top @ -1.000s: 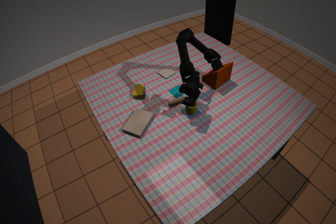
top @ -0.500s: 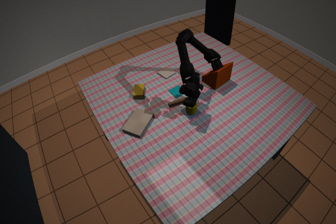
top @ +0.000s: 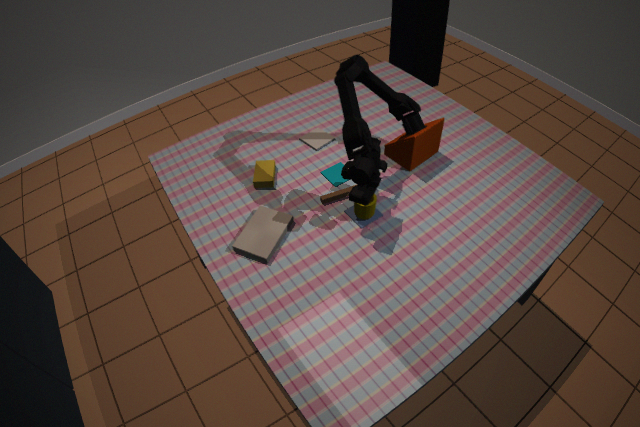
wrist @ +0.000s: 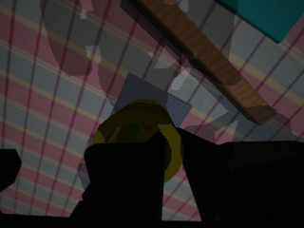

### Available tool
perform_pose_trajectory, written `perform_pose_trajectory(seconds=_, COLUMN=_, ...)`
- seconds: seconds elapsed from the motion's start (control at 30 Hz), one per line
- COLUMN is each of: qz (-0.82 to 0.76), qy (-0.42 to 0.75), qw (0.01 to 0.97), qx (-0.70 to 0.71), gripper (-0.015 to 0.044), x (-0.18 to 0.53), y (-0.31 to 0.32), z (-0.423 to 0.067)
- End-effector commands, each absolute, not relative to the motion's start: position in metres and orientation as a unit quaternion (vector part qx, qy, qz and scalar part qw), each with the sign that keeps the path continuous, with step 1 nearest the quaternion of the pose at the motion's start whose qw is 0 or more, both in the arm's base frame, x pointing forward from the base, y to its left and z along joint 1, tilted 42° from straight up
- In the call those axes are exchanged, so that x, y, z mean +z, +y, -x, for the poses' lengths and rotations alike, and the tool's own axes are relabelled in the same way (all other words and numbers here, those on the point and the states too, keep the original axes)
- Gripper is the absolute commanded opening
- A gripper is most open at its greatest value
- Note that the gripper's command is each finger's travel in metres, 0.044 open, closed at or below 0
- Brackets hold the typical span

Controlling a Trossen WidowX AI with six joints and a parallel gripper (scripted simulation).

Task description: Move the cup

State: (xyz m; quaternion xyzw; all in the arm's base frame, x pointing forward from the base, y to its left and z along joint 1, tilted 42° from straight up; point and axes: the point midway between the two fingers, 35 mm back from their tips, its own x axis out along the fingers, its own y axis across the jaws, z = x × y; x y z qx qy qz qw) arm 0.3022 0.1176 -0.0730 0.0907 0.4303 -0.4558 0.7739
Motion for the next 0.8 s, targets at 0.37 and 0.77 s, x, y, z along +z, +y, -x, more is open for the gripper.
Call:
perform_pose_trajectory(seconds=0.37, qz=-0.089, qy=0.431, qw=0.774, qx=-0.456, gripper=0.0000, x=-0.057, y=0.132, z=-0.297)
perform_pose_trajectory(seconds=0.77, qz=-0.084, qy=0.430, qw=0.776, qx=-0.453, gripper=0.0000, x=-0.041, y=0.144, z=-0.289)
